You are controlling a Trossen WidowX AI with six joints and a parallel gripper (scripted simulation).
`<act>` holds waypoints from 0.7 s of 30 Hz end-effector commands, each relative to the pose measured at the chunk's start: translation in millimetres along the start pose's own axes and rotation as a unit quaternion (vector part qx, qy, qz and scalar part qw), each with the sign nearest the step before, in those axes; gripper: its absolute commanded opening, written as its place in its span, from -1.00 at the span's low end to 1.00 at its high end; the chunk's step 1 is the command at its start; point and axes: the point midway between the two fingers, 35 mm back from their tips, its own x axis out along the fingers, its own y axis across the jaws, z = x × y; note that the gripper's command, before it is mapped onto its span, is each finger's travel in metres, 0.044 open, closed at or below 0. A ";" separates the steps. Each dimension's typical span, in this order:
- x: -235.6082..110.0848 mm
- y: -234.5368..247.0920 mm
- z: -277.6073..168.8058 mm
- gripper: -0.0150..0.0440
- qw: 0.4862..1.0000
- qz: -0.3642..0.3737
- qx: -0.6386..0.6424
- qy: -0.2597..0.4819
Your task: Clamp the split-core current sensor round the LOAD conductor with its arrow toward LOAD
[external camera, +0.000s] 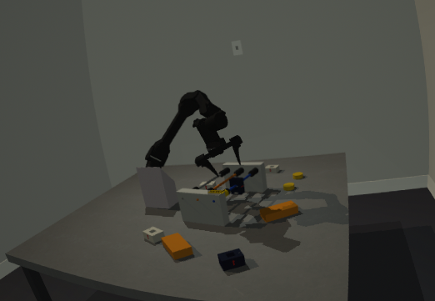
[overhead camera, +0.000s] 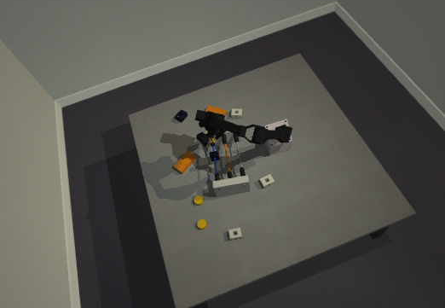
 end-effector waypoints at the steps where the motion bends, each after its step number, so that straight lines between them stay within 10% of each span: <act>1: -8.8 -21.5 3.6 1.00 0.981 0.081 -0.175 -0.027; 15: -36.0 -91.8 -47.1 1.00 0.725 0.205 -0.627 -0.199; 21: -36.3 -92.6 -48.3 1.00 0.720 0.205 -0.631 -0.201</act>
